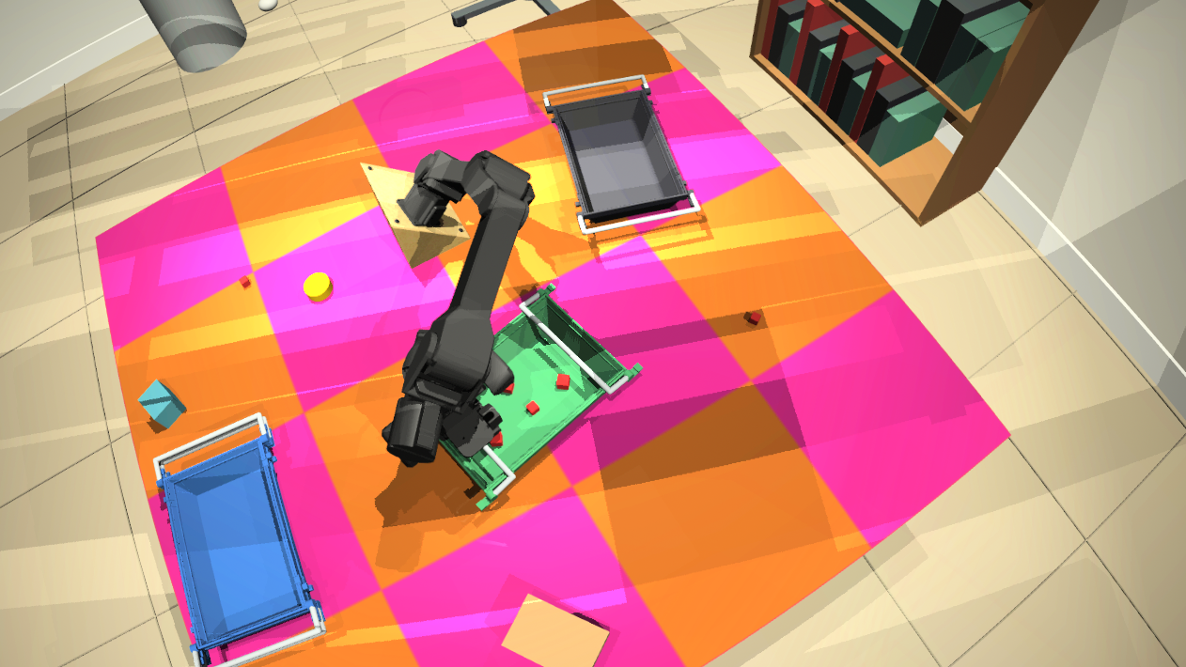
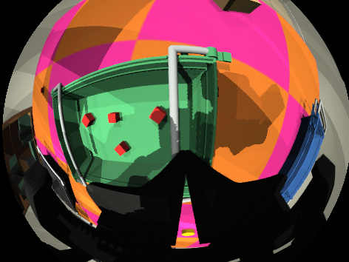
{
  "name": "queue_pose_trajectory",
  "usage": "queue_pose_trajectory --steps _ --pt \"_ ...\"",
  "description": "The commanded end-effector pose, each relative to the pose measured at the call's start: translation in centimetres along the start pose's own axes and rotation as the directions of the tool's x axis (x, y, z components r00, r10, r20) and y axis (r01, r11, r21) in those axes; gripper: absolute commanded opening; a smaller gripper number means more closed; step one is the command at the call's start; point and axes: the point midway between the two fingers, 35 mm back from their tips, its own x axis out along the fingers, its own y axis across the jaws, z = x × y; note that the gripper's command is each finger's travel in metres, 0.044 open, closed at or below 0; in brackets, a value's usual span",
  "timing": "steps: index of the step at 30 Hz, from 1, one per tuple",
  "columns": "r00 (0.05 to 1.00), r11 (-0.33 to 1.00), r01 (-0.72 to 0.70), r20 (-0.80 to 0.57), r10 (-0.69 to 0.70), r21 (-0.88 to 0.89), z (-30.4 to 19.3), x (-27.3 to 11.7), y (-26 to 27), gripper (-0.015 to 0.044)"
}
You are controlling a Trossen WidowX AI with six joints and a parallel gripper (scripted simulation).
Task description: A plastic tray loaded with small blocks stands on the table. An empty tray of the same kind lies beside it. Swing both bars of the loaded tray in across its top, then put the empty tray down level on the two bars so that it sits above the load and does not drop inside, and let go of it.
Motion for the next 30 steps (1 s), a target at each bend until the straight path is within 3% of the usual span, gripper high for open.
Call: queue_pose_trajectory --steps 1,3,10,14,15,20,30 --pt "1.000 1.000 0.000 0.000 0.000 0.000 0.0 0.0 0.0 0.0000" --pt "1.000 1.000 0.000 0.000 0.000 0.000 0.0 0.0 0.0 0.0000" --pt "1.000 1.000 0.000 0.000 0.000 0.000 0.0 -0.2 0.0 0.0184" --pt "1.000 1.000 0.001 -0.001 -0.001 0.000 0.1 -2.3 -0.1 0.0289" --pt "1.000 1.000 -0.005 -0.004 0.005 0.008 0.1 -0.7 0.3 0.0315" --pt "0.998 0.997 0.055 -0.039 -0.053 0.054 2.0 -1.0 5.0 0.0440" --pt "0.974 0.956 0.225 -0.052 -0.219 0.188 3.7 -0.9 20.9 0.0440"
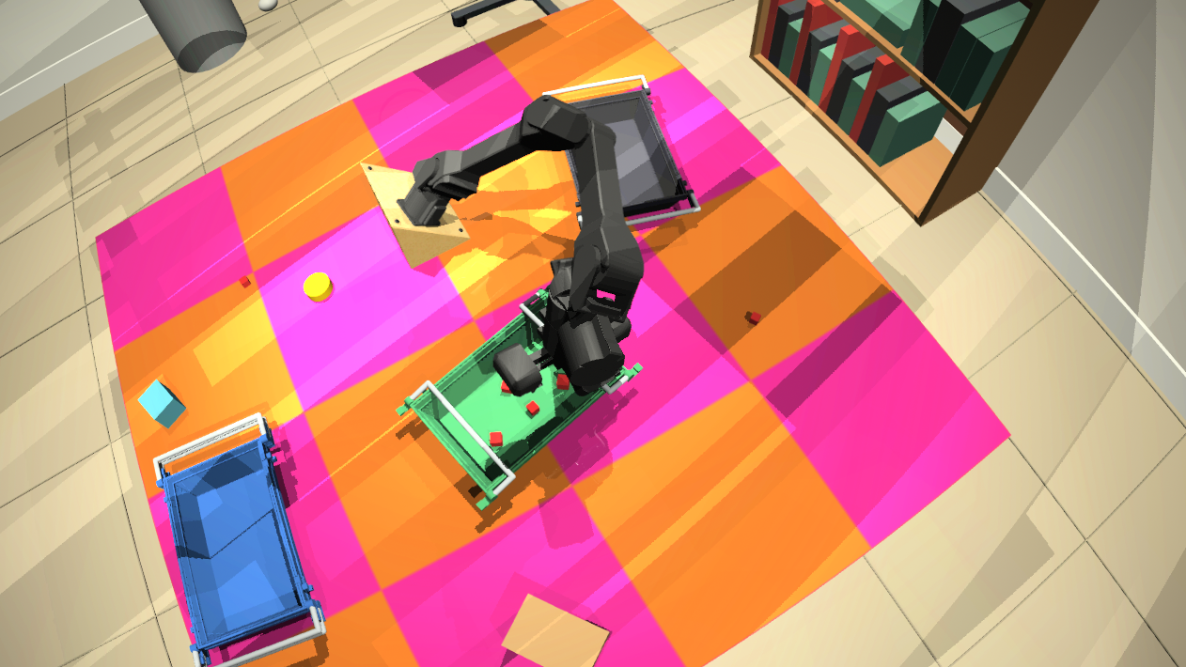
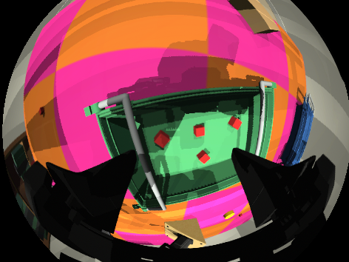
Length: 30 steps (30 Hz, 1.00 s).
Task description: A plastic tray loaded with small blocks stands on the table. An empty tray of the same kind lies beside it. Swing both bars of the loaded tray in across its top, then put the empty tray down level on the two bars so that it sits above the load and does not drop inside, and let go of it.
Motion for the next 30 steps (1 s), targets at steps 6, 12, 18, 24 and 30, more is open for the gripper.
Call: queue_pose_trajectory --steps 6,12,18,24,30 --pt "0.993 0.985 0.093 0.061 -0.103 0.146 -4.4 -1.7 13.0 0.0440" --pt "0.989 0.971 0.075 0.111 -0.102 0.227 -9.4 -2.5 19.7 0.0440" --pt "0.989 0.962 0.026 0.134 -0.065 0.270 -16.2 -2.7 24.8 0.0440" --pt "0.992 0.955 -0.047 0.122 0.012 0.292 -24.5 -3.0 27.5 0.0440" --pt "0.990 0.932 -0.139 0.075 0.121 0.334 -31.8 -3.7 27.0 0.0440"
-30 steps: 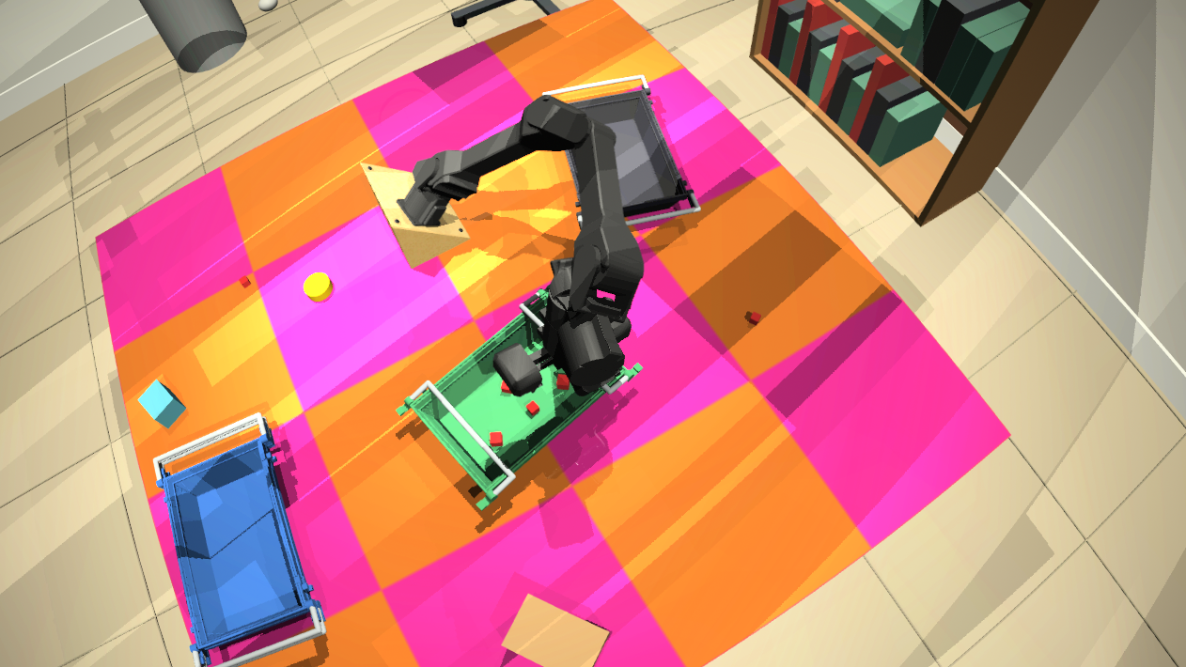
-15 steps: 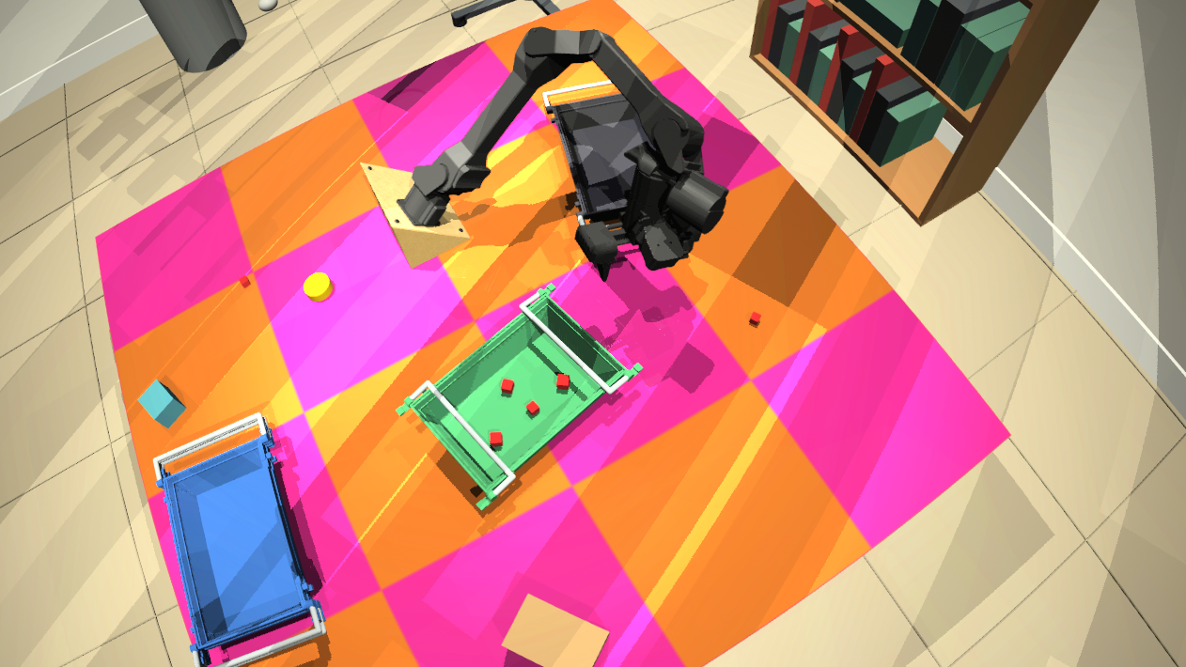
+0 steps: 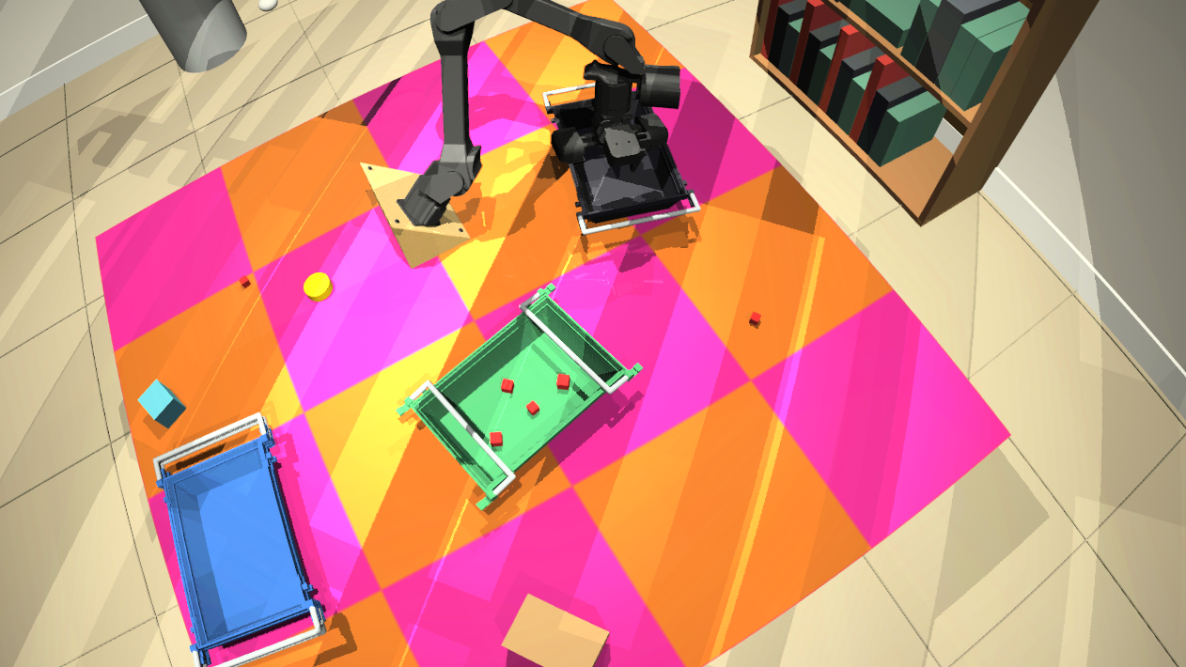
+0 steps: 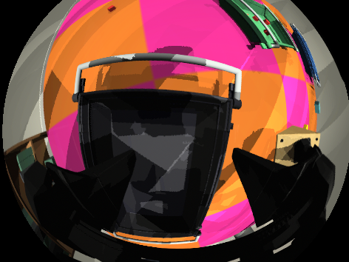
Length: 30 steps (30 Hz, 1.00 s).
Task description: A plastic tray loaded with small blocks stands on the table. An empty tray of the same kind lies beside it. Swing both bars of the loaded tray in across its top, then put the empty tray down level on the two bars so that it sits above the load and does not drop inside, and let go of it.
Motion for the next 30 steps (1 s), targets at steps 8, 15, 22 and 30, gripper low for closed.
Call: queue_pose_trajectory --steps 8,15,22,30 --pt "0.982 0.987 -0.110 -0.139 0.126 0.118 -8.0 -2.0 -5.0 0.0440" --pt "0.982 0.987 -0.110 -0.139 0.126 0.118 -8.0 -1.6 -4.9 0.0440" --pt "0.982 0.987 -0.108 -0.140 0.124 0.119 -8.1 0.8 -4.3 0.0440" --pt "0.982 0.987 -0.107 -0.142 0.124 0.120 -8.6 4.0 -3.9 0.0440"
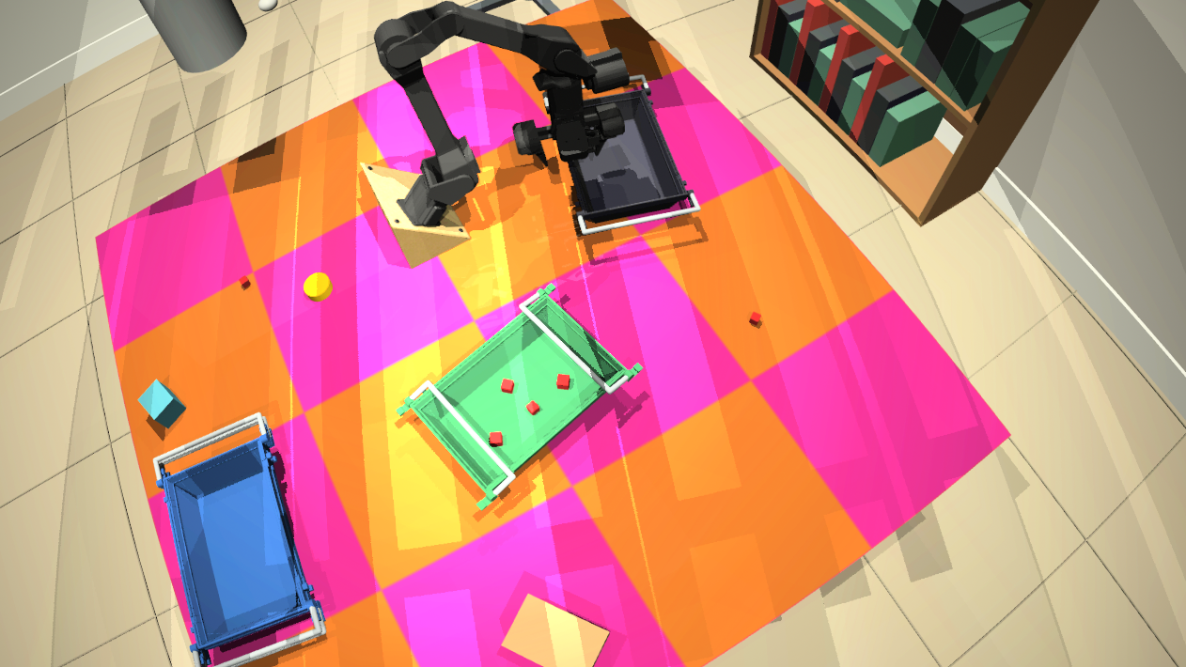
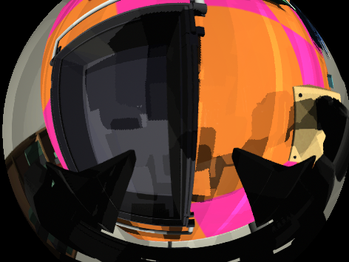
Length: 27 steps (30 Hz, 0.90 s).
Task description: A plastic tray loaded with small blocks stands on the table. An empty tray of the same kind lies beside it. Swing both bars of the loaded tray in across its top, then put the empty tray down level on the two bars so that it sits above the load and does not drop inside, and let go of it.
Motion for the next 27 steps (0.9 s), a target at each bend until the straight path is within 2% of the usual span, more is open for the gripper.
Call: queue_pose_trajectory --steps 1,7,17,27 --pt "1.000 1.000 0.008 0.003 -0.008 0.007 0.0 1.9 -0.3 0.0440" --pt "1.000 1.000 0.008 0.002 -0.008 0.008 -0.1 3.9 -0.7 0.0440" --pt "1.000 1.000 0.007 0.002 -0.007 0.008 -0.1 4.0 -0.7 0.0440" --pt "1.000 1.000 0.007 0.002 -0.007 0.008 -0.1 4.0 -0.7 0.0293"
